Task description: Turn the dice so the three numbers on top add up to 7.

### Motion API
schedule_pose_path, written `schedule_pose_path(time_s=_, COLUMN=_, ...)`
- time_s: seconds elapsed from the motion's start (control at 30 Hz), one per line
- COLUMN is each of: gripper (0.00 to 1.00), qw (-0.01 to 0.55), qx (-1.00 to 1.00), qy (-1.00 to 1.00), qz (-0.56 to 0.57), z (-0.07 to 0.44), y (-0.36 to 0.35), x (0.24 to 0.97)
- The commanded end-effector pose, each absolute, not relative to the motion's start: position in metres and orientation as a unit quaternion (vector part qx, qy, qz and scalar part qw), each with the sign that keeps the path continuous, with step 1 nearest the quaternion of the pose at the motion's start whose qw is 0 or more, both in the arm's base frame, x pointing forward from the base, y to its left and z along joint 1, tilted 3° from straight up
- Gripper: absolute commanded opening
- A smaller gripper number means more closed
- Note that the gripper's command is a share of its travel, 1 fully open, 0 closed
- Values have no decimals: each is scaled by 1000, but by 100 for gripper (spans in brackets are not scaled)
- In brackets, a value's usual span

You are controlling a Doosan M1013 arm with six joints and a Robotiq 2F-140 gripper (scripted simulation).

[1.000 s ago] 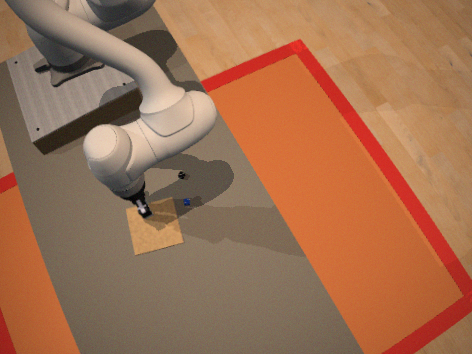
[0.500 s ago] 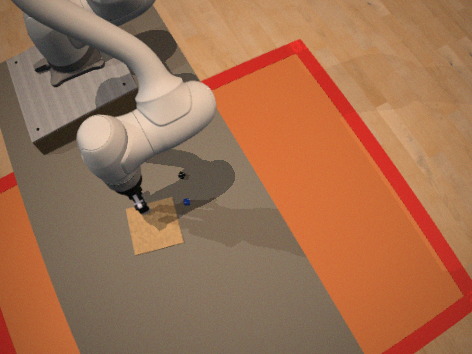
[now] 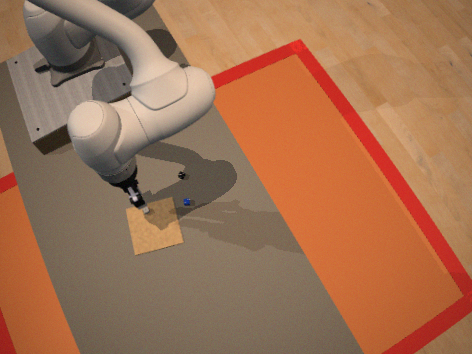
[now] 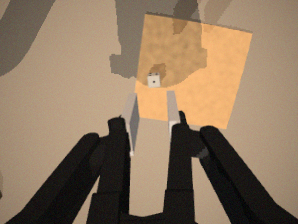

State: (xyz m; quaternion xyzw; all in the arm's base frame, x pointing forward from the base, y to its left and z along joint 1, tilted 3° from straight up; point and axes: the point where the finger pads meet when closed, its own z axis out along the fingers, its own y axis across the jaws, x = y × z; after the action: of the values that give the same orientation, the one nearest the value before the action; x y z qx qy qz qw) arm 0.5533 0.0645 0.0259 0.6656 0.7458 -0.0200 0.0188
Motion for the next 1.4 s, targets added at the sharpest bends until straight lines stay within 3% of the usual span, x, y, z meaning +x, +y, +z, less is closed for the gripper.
schedule_pose_path(time_s=0.0, gripper=19, qw=19, qx=666, qy=746, qz=-20, z=26, y=65, x=553)
schedule_pose_path(time_s=0.03, gripper=100, qw=19, qx=666, qy=746, qz=-20, z=26, y=65, x=553)
schedule_pose_path(time_s=0.77, gripper=100, qw=19, qx=673, qy=739, qz=-20, z=26, y=67, x=552)
schedule_pose_path(time_s=1.37, gripper=100, qw=24, qx=880, qy=474, qz=-12, z=6, y=162, x=508)
